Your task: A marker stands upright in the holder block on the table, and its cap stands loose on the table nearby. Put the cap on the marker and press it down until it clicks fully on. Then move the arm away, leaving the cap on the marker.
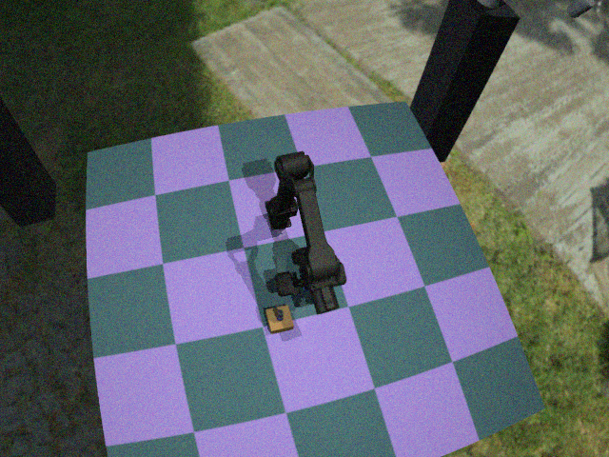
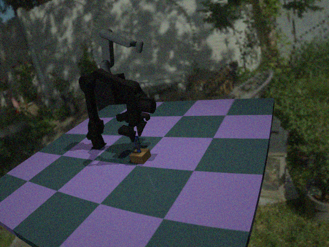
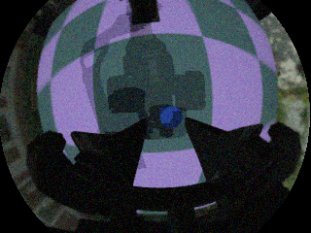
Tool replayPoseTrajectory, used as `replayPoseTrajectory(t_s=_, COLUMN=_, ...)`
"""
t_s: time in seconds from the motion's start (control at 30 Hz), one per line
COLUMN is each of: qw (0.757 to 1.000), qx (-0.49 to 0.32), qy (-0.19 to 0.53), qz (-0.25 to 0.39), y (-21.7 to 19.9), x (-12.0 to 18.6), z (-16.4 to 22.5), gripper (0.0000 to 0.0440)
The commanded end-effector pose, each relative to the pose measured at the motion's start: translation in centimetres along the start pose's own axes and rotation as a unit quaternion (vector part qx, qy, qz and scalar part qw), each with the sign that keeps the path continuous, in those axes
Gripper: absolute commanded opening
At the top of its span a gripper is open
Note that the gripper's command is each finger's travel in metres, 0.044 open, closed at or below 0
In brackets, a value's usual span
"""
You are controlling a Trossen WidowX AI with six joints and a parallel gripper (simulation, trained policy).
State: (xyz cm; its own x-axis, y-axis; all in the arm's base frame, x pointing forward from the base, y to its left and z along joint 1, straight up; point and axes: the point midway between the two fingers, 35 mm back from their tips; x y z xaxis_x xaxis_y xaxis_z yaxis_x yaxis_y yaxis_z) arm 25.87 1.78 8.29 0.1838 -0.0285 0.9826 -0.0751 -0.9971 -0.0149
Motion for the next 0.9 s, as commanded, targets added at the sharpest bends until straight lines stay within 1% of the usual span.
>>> replayPoseTrajectory(t_s=0.0, qw=1.000, qx=0.015, qy=-0.008, qz=-0.003, y=-0.1, x=-0.9, z=-0.3, gripper=0.0257)
replayPoseTrajectory(t_s=0.23, qw=0.999, qx=0.042, qy=-0.016, qz=-0.010, y=-0.3, x=-2.3, z=-0.7, gripper=0.0244)
replayPoseTrajectory(t_s=0.33, qw=0.998, qx=0.053, qy=-0.014, qz=-0.014, y=-0.3, x=-2.6, z=-0.8, gripper=0.0224)
replayPoseTrajectory(t_s=0.4, qw=0.998, qx=0.058, qy=-0.010, qz=-0.017, y=-0.3, x=-2.6, z=-0.8, gripper=0.0192)
replayPoseTrajectory(t_s=0.57, qw=0.998, qx=0.061, qy=0.004, qz=-0.021, y=-0.3, x=-1.9, z=-0.9, gripper=0.0062)
replayPoseTrajectory(t_s=0.87, qw=0.997, qx=0.052, qy=0.046, qz=-0.025, y=0.2, x=1.0, z=0.1, gripper=0.0028)
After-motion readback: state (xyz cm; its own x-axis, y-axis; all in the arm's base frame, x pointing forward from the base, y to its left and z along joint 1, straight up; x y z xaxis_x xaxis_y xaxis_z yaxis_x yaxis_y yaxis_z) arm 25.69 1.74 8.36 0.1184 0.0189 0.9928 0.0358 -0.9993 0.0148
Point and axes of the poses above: the point midway between the two fingers, 35 mm back from their tips, its own x axis back along the fingers, its own y axis across the jaws, z = x × y, and after that the axes turned 2 degrees about -x, right-handed
